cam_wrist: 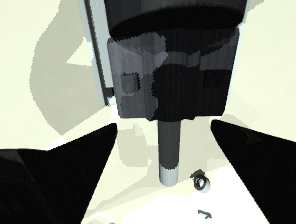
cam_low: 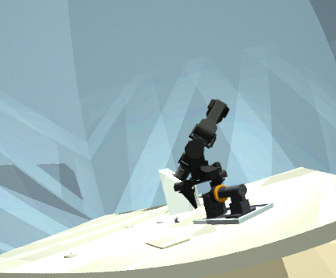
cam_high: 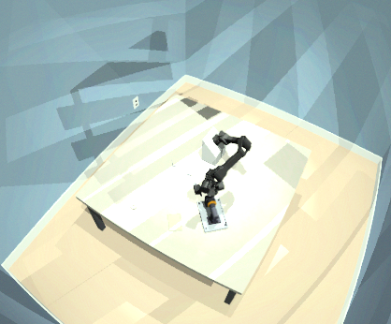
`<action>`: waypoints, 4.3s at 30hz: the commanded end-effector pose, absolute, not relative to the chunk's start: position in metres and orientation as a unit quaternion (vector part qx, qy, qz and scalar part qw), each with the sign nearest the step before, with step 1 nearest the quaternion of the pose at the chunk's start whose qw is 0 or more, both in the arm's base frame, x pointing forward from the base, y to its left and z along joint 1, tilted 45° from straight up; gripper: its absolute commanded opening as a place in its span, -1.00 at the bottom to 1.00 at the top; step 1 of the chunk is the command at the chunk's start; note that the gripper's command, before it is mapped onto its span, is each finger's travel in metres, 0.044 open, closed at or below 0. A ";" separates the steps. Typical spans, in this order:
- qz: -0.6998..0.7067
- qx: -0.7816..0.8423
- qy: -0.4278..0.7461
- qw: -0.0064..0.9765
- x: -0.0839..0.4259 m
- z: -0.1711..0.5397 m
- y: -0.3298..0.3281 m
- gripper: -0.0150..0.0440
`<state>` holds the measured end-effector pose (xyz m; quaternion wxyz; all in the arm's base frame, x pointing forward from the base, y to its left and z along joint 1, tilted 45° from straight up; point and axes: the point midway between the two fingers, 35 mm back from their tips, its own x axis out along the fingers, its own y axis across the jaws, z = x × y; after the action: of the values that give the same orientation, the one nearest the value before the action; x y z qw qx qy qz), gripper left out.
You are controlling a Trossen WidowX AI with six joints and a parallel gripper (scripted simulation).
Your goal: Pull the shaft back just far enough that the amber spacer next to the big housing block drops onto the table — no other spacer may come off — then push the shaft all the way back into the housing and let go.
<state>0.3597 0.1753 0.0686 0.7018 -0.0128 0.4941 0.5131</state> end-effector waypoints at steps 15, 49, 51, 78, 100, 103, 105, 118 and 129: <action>0.513 -0.012 0.495 0.702 0.360 0.068 0.175 0.73; 0.511 -0.012 0.497 0.701 0.355 0.064 0.171 -0.49; 0.511 -0.012 0.497 0.701 0.354 0.063 0.170 -0.49; 0.511 -0.012 0.497 0.701 0.348 0.059 0.166 -0.49; 0.511 -0.012 0.497 0.701 0.347 0.057 0.164 -0.49; 0.511 -0.012 0.497 0.701 0.346 0.057 0.164 -0.49; 0.511 -0.012 0.497 0.701 0.346 0.057 0.164 -0.49; 0.511 -0.012 0.497 0.701 0.345 0.056 0.163 -0.49; 0.511 -0.012 0.498 0.701 0.344 0.055 0.162 -0.49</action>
<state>0.3457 0.1633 0.0562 0.7019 -0.0110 0.4970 0.5101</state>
